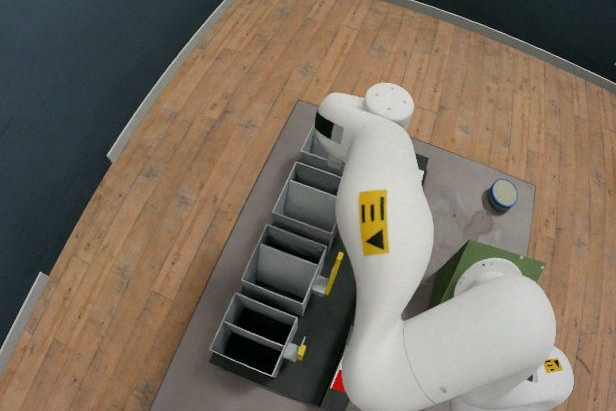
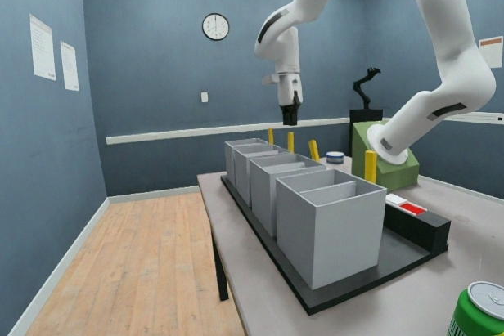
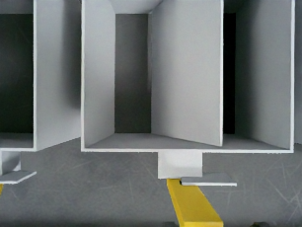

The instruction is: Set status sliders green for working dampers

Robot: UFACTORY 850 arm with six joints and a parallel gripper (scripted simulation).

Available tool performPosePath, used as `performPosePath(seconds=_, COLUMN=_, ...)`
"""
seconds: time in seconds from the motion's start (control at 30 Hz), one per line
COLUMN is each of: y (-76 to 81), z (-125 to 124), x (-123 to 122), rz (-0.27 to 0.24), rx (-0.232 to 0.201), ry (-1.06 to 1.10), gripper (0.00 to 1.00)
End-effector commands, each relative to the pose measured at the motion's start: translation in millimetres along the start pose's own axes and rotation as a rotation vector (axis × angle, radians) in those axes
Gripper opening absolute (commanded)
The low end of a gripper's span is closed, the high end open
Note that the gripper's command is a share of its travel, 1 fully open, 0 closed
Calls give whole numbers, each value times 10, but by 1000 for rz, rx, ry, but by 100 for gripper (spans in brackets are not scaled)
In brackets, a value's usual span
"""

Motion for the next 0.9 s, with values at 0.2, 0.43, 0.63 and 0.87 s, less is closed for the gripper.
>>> performPosePath(seconds=0.2, y=130, z=-10, x=566, rz=0, rx=-18, ry=1, gripper=39)
performPosePath(seconds=0.43, y=209, z=-5, x=995, rz=-1, rx=-31, ry=1, gripper=39)
performPosePath(seconds=0.63, y=235, z=-8, x=1142, rz=-2, rx=-35, ry=1, gripper=39)
performPosePath(seconds=0.87, y=235, z=-8, x=1142, rz=-2, rx=-35, ry=1, gripper=39)
Point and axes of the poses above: the point where the finger pads meet when closed, its own y axis back along the fingers, its own z axis across the jaws, x = y × z, the point moved 3 cm from there along y, back along the fingers, and after that the axes turned 5 degrees about y, right-handed, at the moved point
